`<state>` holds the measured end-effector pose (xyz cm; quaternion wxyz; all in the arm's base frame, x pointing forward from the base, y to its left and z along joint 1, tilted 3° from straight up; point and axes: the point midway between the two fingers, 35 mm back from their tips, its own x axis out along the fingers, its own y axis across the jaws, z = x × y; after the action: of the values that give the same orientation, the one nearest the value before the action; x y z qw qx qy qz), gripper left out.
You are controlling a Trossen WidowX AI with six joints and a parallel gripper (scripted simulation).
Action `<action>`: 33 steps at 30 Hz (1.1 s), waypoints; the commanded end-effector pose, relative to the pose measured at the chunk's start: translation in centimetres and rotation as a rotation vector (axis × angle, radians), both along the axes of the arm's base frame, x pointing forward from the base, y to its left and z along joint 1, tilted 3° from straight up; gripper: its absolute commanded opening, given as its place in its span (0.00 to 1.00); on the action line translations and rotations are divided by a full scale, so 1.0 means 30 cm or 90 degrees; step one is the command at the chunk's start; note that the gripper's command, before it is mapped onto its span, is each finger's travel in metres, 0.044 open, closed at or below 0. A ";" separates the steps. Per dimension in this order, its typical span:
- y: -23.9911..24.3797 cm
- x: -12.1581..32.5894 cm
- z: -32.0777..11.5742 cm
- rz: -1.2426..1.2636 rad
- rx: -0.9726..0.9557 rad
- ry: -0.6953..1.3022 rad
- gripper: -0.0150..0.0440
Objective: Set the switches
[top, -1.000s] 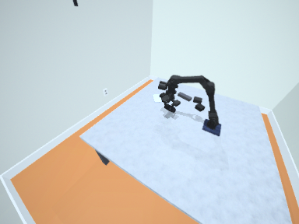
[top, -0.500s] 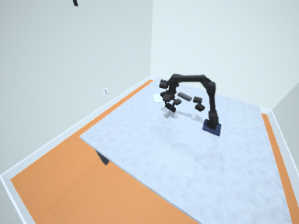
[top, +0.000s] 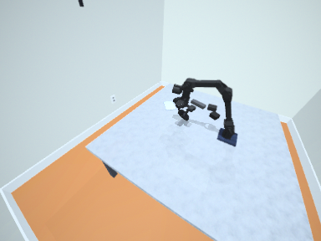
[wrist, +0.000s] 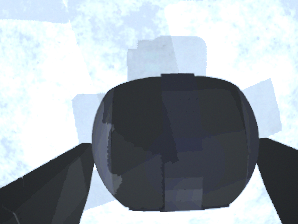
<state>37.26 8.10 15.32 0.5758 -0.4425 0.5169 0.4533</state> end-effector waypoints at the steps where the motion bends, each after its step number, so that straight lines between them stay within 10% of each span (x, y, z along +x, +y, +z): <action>1: -0.031 -0.003 -0.002 -0.005 -0.008 0.004 0.82; 33: -0.113 -0.021 0.020 -0.005 -0.010 0.004 0.82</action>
<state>36.78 5.50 16.25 0.5772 -0.4439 0.5161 0.4510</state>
